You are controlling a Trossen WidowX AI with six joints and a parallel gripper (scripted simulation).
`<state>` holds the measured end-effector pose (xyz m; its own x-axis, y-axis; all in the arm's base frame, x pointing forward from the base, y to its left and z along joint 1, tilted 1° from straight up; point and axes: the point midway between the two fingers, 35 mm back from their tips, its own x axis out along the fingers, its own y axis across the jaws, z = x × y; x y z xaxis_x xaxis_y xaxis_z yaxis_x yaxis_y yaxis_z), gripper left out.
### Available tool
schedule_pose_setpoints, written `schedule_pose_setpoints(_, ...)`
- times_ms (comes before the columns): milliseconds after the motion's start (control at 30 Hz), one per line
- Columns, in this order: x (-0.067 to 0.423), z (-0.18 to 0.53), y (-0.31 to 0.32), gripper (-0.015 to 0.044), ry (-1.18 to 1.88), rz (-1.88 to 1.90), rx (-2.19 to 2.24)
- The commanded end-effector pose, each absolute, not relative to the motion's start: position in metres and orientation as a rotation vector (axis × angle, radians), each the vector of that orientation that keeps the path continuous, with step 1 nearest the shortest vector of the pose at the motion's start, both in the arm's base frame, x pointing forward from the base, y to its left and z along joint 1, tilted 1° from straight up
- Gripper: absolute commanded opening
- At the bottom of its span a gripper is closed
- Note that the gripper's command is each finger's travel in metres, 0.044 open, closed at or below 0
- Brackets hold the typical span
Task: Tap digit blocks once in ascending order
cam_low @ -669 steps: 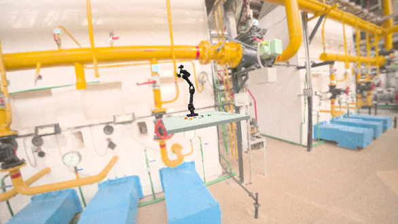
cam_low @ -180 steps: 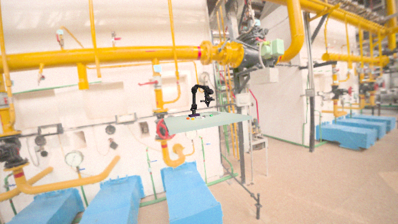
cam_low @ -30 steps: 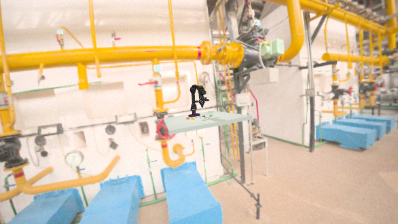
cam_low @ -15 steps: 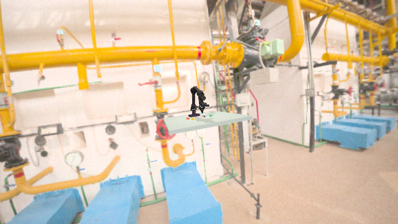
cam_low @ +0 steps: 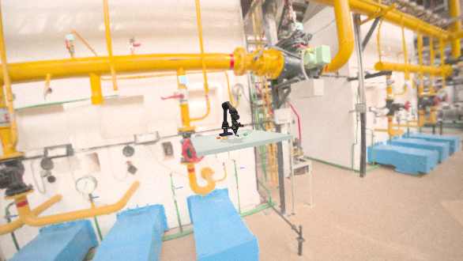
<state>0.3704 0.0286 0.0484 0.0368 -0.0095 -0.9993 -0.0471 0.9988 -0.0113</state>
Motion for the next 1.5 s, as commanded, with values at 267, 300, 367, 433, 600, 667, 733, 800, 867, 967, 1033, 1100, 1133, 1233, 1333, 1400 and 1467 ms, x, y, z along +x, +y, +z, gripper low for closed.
schedule_pose_setpoints(267,0.368,0.028,0.028,0.0020,1.545,0.029,-0.050)
schedule_pose_setpoints(300,0.368,0.028,0.028,0.0020,1.545,0.029,-0.050)
schedule_pose_setpoints(367,0.368,0.028,0.028,0.0020,1.545,0.029,-0.050)
schedule_pose_setpoints(433,0.368,0.028,0.028,0.0020,1.545,0.029,-0.050)
schedule_pose_setpoints(600,0.368,0.055,0.028,0.0020,1.544,0.029,-0.049)
schedule_pose_setpoints(667,0.368,0.058,0.028,0.0020,1.545,0.029,-0.050)
schedule_pose_setpoints(733,0.368,0.058,0.028,0.0020,1.545,0.029,-0.050)
schedule_pose_setpoints(800,0.368,0.058,0.028,0.0020,1.545,0.029,-0.050)
schedule_pose_setpoints(867,0.365,0.060,0.035,0.0072,1.547,0.041,-0.051)
schedule_pose_setpoints(967,0.351,0.069,0.066,0.0151,1.553,0.077,-0.054)
schedule_pose_setpoints(1033,0.336,0.079,0.095,0.0204,1.559,0.090,-0.054)
schedule_pose_setpoints(1100,0.321,0.089,0.122,0.0256,1.561,0.087,-0.052)
schedule_pose_setpoints(1133,0.313,0.095,0.135,0.0283,1.562,0.082,-0.050)
schedule_pose_setpoints(1233,0.286,0.110,0.170,0.0361,1.561,0.067,-0.045)
schedule_pose_setpoints(1333,0.255,0.125,0.198,0.0400,1.560,0.054,-0.039)
schedule_pose_setpoints(1400,0.241,0.131,0.209,0.0400,1.558,0.048,-0.037)
schedule_pose_setpoints(1467,0.233,0.134,0.215,0.0400,1.558,0.045,-0.035)
